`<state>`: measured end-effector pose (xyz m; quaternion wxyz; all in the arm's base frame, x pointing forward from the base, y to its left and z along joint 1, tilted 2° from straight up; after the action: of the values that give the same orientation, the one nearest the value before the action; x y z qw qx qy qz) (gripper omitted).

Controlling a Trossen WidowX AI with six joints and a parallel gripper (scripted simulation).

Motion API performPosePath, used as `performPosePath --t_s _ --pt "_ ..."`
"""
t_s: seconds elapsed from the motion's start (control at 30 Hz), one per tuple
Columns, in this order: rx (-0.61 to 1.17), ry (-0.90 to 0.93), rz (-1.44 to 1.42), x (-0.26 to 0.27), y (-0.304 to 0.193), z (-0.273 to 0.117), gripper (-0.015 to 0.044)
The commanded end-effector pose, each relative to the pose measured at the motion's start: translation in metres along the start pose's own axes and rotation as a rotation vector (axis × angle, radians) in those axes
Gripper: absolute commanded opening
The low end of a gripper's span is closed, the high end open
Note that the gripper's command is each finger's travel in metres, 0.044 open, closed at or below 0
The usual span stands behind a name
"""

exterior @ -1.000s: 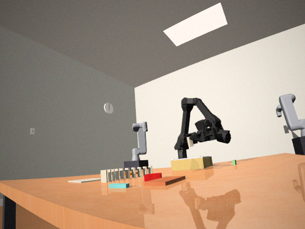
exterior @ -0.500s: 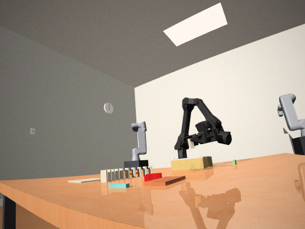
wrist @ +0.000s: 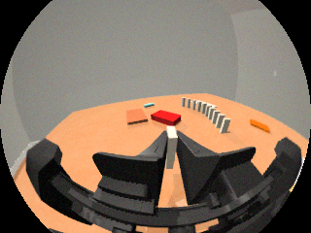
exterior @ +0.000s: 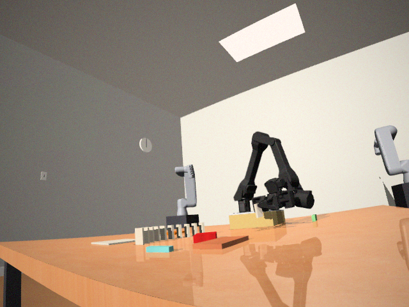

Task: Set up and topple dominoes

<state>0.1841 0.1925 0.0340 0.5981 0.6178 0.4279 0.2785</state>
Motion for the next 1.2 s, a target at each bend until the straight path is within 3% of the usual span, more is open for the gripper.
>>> performPosePath --t_s 0.0,0.63,1.17 --pt "-0.003 -0.002 -0.018 0.000 -0.021 0.004 0.0027" --pt "-0.003 -0.002 -0.019 0.000 -0.043 0.008 0.0027" --pt "-0.003 -0.002 -0.019 0.000 -0.041 0.008 0.0440"
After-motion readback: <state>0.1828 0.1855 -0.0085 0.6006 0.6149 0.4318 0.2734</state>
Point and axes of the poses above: the point midway between the two fingers, 35 mm back from their tips, its own z axis out along the fingers, its own x axis across the jaws, y = z × x, the point moved 8 cm from there along -z, back along the fingers, and after that the axes turned 12 degrees about -z, right-handed, at the moved point
